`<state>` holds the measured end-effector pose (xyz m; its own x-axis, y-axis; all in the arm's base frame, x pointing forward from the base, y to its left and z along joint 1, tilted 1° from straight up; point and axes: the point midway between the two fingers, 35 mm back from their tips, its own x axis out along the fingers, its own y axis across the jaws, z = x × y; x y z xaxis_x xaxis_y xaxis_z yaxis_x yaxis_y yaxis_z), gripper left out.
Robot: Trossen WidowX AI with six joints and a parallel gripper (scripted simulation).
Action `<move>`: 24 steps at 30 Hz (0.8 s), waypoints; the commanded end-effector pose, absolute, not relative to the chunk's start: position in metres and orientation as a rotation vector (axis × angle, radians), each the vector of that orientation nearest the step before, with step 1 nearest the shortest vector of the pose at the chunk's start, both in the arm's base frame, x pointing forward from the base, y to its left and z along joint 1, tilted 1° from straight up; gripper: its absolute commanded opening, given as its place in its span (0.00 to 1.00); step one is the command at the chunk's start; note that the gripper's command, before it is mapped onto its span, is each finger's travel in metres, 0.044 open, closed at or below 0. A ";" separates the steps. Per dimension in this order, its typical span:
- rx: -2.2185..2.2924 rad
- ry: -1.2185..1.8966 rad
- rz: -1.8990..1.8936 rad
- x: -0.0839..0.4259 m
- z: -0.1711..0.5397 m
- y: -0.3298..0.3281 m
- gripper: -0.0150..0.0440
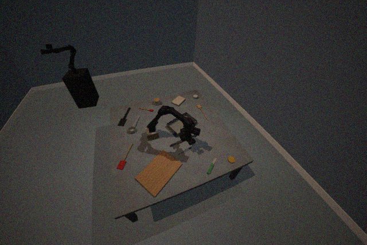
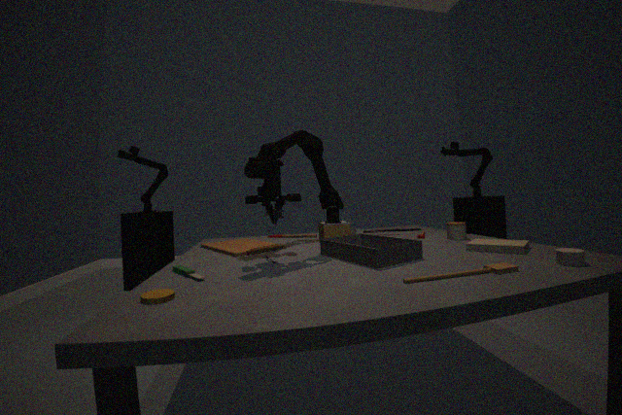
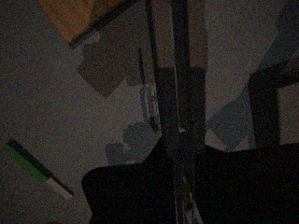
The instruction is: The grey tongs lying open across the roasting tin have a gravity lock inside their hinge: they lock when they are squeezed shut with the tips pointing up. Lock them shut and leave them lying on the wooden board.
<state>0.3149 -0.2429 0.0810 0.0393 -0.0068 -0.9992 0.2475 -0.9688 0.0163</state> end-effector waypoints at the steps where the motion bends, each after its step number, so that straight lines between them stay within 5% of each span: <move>1: 2.211 0.103 -2.110 0.312 0.083 -0.251 0.00; 10: 2.308 -0.097 -2.202 0.306 0.083 -0.260 0.00; 24: 2.181 0.112 -2.097 0.256 0.083 -0.314 0.00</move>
